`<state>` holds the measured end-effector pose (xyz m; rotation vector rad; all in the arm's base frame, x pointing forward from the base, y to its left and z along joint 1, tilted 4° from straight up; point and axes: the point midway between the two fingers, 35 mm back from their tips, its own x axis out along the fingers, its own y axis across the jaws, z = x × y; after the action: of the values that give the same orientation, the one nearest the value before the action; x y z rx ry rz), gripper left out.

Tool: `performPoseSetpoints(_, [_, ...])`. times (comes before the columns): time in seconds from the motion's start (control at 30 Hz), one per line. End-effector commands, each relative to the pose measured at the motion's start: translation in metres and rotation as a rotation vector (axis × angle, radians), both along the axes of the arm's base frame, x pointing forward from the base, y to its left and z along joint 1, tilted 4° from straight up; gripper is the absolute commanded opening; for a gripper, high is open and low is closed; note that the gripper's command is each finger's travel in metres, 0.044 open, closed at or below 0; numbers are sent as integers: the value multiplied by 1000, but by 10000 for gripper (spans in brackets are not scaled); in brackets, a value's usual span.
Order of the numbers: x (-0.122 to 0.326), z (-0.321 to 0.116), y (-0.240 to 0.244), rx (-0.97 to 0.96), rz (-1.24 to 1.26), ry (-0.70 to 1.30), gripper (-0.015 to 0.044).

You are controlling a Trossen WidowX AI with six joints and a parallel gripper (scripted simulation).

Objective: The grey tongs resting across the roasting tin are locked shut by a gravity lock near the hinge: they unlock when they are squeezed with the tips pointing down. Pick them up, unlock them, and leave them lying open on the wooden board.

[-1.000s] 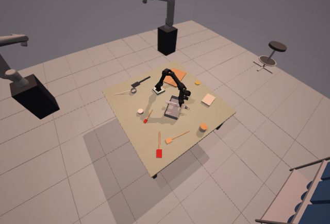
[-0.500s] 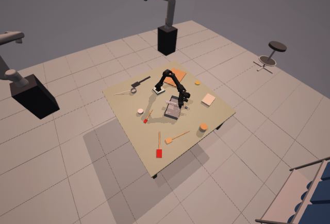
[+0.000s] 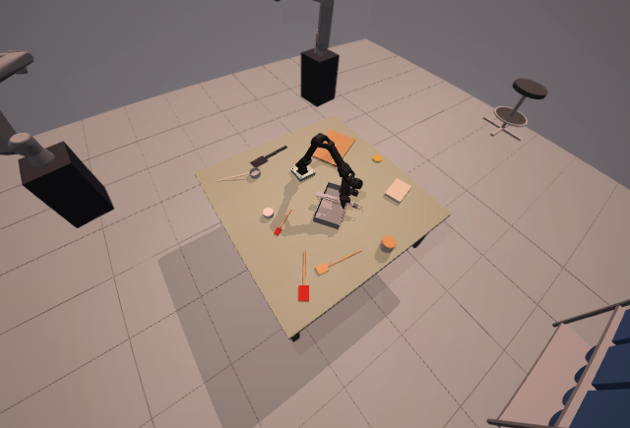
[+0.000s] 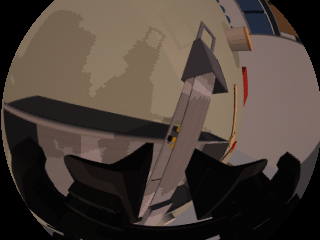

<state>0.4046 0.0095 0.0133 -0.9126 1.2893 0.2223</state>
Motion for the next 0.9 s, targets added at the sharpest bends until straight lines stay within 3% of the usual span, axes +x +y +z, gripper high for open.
performPoseSetpoints(0.0, [0,1,0,0,-1,-2,115])
performPoseSetpoints(0.37, [0,1,0,0,-1,-2,42])
performPoseSetpoints(0.6, [2,9,0,1,0,-1,-142])
performPoseSetpoints(0.8, [4,75,-3,3,5,2,-150])
performPoseSetpoints(0.87, [4,78,-4,3,5,2,-150])
